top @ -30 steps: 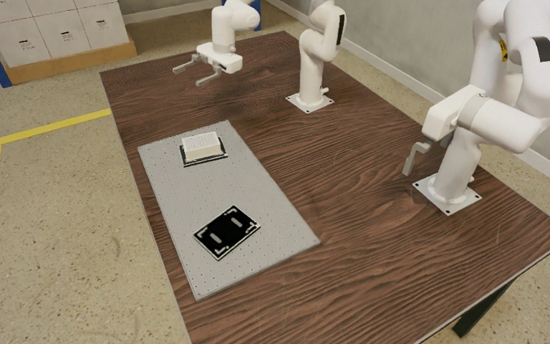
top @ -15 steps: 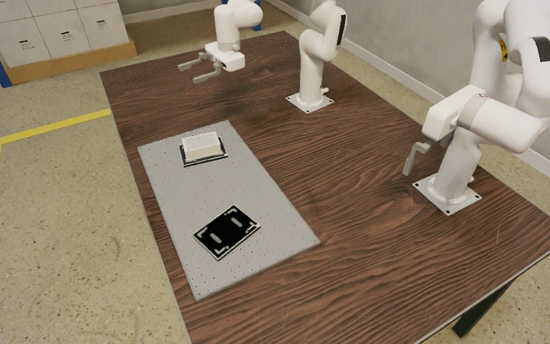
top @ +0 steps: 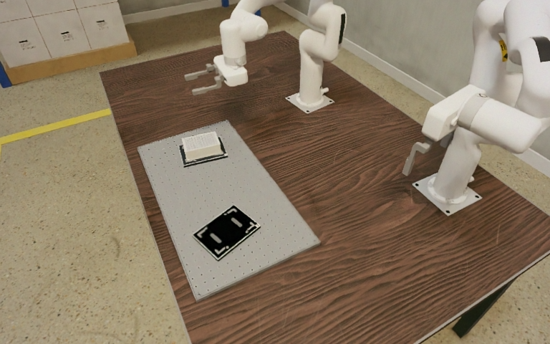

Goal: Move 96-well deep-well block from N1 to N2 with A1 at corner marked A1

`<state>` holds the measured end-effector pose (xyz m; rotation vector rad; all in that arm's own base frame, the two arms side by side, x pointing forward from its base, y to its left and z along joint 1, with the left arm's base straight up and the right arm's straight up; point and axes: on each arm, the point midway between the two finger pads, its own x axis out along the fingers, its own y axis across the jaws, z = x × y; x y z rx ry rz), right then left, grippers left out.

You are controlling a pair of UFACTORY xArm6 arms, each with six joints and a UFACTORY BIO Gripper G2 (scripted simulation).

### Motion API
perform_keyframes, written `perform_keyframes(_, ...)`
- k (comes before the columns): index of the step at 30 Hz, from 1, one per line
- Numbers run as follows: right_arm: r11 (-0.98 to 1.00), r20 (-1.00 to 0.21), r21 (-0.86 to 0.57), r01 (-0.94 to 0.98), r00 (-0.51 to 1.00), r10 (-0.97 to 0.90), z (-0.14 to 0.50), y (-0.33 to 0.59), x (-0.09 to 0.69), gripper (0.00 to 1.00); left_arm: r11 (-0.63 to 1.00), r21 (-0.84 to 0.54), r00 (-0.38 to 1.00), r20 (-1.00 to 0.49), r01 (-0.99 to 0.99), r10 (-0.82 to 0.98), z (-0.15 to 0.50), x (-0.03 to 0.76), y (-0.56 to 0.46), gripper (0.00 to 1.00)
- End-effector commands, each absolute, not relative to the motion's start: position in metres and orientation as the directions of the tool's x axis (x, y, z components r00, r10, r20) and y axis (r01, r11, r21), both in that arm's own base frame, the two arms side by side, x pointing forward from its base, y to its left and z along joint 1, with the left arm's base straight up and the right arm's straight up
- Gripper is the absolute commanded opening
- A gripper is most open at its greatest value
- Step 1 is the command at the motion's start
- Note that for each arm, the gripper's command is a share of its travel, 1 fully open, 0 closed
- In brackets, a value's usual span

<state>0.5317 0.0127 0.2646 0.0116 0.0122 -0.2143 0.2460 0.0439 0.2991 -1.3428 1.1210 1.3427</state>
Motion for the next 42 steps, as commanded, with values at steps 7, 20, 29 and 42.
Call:
perform_keyframes(7,0.961,0.004,0.002,0.278,0.961,-0.278,0.223,0.028,0.544,0.37,-0.181,0.0,0.0,-1.0,-0.983,-0.001,0.3,0.246,0.044,1.0)
perform_keyframes(20,0.961,0.004,0.002,0.278,0.961,-0.278,0.171,0.046,0.552,0.37,-0.181,0.0,0.0,-1.0,-0.983,-0.001,0.3,0.246,0.044,1.0)
perform_keyframes(29,0.961,0.003,0.002,0.278,0.961,-0.278,0.129,0.06,0.559,0.37,-0.181,0.0,0.0,-1.0,-0.983,-0.001,0.3,0.246,0.044,1.0)
perform_keyframes(42,0.961,0.003,0.002,0.278,0.961,-0.278,0.124,0.062,0.56,0.37,-0.181,0.0,0.0,-1.0,-0.983,-0.001,0.3,0.246,0.044,1.0)
